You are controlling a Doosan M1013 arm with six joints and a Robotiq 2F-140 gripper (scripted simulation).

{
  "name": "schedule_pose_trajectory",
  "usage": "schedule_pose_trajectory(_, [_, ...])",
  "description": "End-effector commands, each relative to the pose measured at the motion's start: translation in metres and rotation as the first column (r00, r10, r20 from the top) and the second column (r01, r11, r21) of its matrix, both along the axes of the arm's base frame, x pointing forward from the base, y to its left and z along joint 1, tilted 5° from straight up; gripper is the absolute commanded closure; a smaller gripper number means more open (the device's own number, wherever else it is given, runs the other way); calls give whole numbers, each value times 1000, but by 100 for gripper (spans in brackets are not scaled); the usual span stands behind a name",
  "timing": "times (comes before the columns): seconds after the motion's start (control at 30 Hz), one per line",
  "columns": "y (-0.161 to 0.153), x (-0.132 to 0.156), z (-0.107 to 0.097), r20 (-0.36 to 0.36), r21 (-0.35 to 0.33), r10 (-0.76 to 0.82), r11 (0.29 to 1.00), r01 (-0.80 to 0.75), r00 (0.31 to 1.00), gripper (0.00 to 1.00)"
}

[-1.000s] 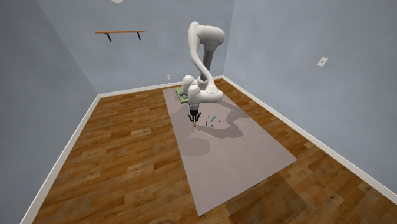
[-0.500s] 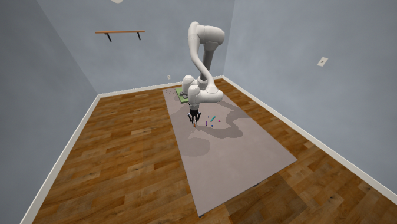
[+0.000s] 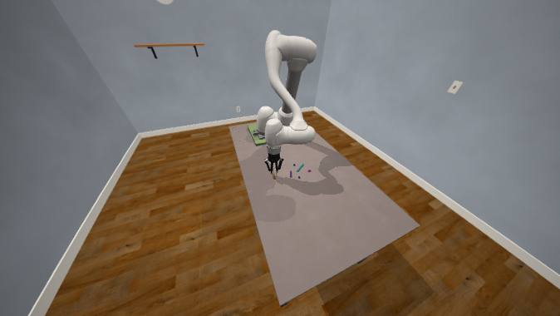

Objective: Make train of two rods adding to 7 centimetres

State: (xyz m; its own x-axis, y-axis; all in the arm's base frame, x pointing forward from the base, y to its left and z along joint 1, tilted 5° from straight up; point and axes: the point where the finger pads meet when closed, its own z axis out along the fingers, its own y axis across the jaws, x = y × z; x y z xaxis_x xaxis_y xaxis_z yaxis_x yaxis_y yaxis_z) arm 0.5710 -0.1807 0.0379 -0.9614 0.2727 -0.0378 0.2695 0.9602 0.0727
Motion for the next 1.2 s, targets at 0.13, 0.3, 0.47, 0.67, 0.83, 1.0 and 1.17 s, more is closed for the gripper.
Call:
schedule_pose_trajectory(0.13, [-2,-2,30,0,0,0,1000,0,1000,85])
schedule_pose_trajectory(0.3, [-3,-3,57,0,0,0,1000,0,1000,85])
schedule_pose_trajectory(0.47, [-4,-4,71,0,0,0,1000,0,1000,85])
schedule_pose_trajectory(0.67, [-5,-5,83,0,0,0,1000,0,1000,85])
schedule_pose_trajectory(0.83, [-5,-5,83,0,0,0,1000,0,1000,0])
schedule_pose_trajectory(1.0, [-5,-5,83,0,0,0,1000,0,1000,0])
schedule_pose_trajectory(1.17, [-5,-5,83,0,0,0,1000,0,1000,0])
